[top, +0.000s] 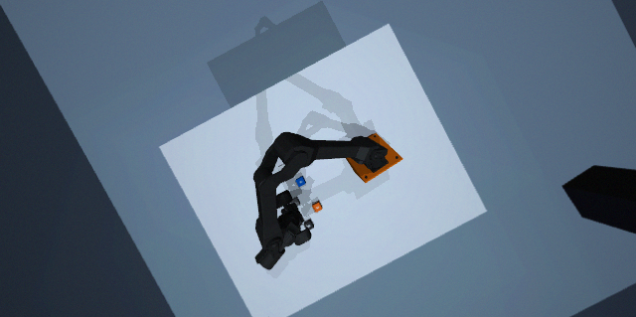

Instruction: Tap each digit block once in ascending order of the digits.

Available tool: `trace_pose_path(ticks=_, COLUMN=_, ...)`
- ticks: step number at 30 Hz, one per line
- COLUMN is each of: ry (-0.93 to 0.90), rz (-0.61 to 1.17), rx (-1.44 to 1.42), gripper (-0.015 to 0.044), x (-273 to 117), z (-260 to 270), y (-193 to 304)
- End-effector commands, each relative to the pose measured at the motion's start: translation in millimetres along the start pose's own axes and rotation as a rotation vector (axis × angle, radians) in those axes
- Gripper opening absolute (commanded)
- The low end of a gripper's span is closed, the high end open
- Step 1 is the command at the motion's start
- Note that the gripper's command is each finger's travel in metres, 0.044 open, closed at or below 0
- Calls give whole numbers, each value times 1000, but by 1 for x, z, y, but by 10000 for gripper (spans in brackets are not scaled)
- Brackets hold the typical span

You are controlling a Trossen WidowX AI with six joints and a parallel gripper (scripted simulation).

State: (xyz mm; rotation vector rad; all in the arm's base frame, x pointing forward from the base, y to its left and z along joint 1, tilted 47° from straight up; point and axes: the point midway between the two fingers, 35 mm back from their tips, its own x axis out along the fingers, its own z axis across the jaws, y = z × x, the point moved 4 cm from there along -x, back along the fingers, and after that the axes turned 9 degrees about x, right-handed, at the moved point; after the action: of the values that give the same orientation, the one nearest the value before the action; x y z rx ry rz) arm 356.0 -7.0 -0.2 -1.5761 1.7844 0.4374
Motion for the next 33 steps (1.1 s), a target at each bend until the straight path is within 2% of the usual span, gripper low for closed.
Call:
trace_pose_path(ticks=1, ry=4, rz=-5, rx=-11, gripper=20, x=9, z=2, y=2)
trace_pose_path(ticks=21, ry=5, rz=-6, rx=-11, gripper=20, x=38, z=2, y=2)
trace_pose_path(ticks=33, ry=5, rz=-6, rx=-11, gripper=20, x=39, z=1, y=2)
